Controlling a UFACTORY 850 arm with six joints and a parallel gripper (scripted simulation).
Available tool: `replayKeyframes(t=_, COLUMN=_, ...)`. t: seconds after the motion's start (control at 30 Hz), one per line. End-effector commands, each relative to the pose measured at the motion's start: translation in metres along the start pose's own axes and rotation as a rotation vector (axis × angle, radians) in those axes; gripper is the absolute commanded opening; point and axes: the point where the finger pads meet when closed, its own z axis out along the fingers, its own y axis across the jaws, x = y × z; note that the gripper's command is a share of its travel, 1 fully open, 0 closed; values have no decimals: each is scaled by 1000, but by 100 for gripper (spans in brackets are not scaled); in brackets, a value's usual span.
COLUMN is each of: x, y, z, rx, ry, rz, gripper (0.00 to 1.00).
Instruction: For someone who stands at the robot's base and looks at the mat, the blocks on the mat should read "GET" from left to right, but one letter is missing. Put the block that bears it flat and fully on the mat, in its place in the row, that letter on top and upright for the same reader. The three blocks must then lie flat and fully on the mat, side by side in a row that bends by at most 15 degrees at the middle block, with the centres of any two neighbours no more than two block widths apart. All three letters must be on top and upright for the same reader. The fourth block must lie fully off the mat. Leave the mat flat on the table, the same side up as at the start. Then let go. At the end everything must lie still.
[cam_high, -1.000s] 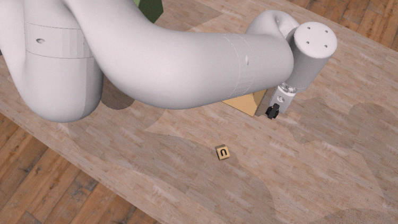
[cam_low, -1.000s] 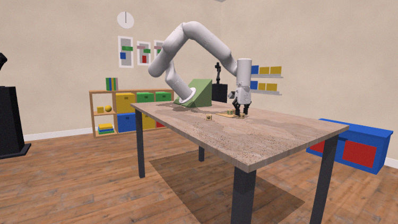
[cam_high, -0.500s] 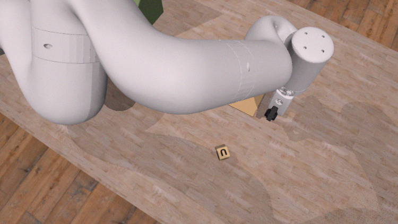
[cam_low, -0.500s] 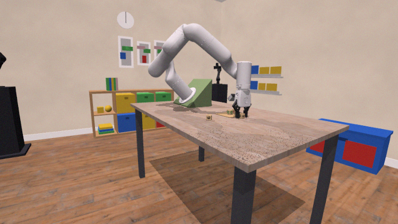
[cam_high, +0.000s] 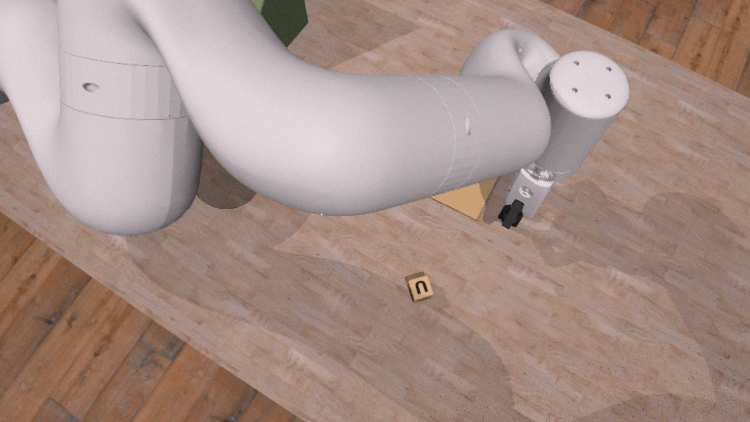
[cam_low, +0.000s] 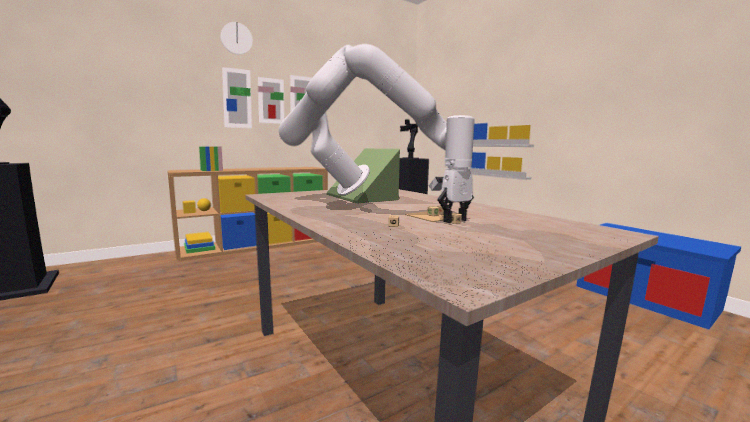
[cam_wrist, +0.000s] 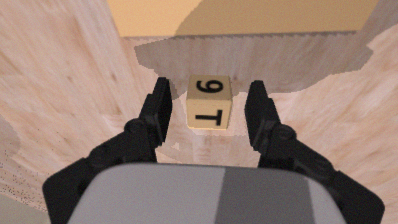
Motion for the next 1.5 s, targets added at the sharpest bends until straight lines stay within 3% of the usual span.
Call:
replayKeyframes(t=0.0, x=-1, y=0, z=-1, rx=0, ry=-2, rz=1, gripper=69)
replayKeyframes(t=0.53, x=-1, y=0, z=-1, rx=0, ry=-2, rz=1, gripper=69)
replayKeyframes(t=0.57, x=-1, y=0, z=-1, rx=0, ry=-2, rz=1, gripper=47)
replayKeyframes(t=1.1, x=-1, y=0, z=-1, rx=0, ry=-2, rz=1, gripper=47)
replayKeyframes(t=1.13, x=-1, y=0, z=-1, rx=0, ry=-2, rz=1, gripper=27)
replayKeyframes(t=1.47, x=-1, y=0, z=-1, rx=0, ry=-2, rz=1, gripper=27)
